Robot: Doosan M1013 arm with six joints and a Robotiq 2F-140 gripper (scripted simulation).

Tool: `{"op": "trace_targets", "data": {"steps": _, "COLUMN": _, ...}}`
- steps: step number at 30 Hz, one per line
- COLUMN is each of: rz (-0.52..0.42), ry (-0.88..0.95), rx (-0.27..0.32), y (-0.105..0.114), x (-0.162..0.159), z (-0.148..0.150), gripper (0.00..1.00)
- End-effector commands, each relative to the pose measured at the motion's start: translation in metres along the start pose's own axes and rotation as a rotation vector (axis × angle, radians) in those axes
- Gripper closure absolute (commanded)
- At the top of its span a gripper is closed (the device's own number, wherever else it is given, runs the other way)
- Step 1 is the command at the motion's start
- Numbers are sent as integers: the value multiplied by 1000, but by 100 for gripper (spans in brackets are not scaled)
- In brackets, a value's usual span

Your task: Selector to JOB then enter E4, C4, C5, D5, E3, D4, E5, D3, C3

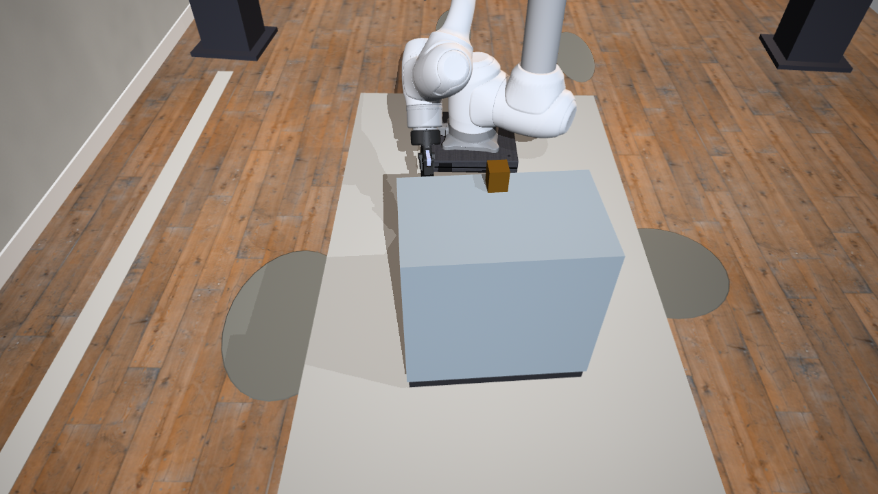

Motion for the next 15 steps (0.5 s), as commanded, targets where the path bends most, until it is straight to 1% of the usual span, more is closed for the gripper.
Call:
{"op": "trace_targets", "data": {"steps": 1, "rz": 0, "ry": -51, "rx": 0, "y": 0, "x": 0, "z": 0, "gripper": 100}}
{"op": "trace_targets", "data": {"steps": 15, "rz": 0, "ry": -108, "rx": 0, "y": 0, "x": 0, "z": 0, "gripper": 100}}
Point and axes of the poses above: the point where the finger pads meet when closed, its own y axis back along the fingers, its own z axis across the jaws, x = y × z, the point moved 4 cm from there along y, back along the fingers, and after that the axes turned 13 degrees about y, right-handed, at the moved point
